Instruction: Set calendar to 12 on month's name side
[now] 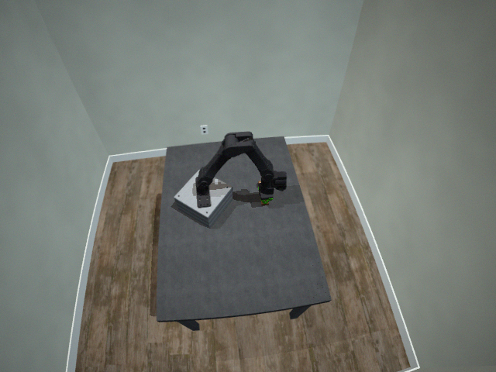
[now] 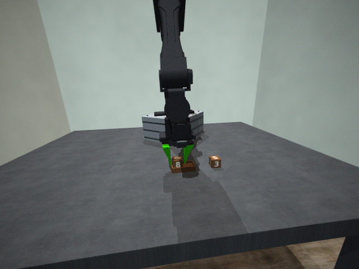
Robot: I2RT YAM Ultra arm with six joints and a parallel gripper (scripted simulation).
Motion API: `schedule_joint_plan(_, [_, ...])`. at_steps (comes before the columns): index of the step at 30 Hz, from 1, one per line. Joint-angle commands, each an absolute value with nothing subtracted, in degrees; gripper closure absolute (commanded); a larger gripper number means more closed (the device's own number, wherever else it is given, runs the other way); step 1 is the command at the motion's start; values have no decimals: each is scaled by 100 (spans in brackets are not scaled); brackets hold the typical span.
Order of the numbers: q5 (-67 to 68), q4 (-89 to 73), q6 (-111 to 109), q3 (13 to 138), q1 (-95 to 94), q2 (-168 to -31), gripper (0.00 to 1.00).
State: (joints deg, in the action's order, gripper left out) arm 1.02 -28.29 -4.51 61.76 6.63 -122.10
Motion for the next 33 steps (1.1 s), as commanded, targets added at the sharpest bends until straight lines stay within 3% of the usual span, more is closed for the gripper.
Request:
schedule_joint_plan(1, [97,-2806,-457,6188,667,-12177,55])
schedule_joint_plan(9, [97,-2806,-457,6188,667,-12177,55])
schedule_joint_plan(10, [97,-2806,-457,6188,667,-12177,74])
schedule_joint_plan(33, [97,-2806,-457,6188,667,-12177,74])
